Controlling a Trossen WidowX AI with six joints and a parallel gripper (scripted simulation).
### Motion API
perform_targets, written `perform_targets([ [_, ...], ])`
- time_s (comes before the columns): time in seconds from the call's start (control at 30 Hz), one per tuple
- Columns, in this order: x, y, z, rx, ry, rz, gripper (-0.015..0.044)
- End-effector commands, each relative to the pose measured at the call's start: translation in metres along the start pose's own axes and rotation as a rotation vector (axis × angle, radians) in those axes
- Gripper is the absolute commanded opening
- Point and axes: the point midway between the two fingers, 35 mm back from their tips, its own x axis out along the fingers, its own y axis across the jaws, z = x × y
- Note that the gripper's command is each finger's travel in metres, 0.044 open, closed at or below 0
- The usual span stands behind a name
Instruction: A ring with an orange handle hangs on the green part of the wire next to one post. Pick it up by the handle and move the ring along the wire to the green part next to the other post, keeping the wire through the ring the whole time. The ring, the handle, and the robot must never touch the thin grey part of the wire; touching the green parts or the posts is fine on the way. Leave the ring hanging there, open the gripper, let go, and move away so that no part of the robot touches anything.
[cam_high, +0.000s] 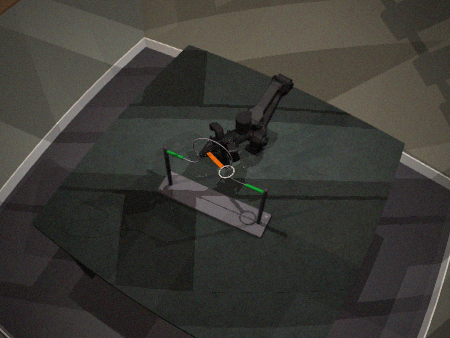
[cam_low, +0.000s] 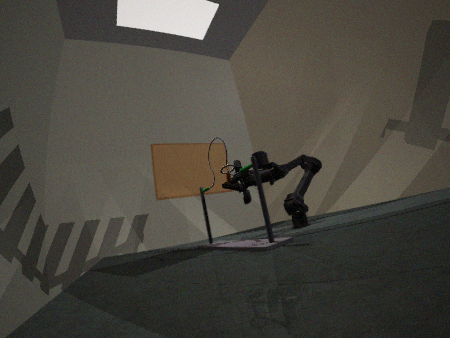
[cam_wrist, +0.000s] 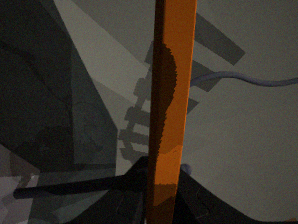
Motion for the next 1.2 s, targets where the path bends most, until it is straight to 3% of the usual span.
perform_targets([
  [0.0, -0.003, 0.019, -0.001, 0.090, 0.017, 0.061, -0.0150],
  [1.17, -0.037, 0.124, 0.051, 0.803, 0.020, 0.460, -0.0150],
])
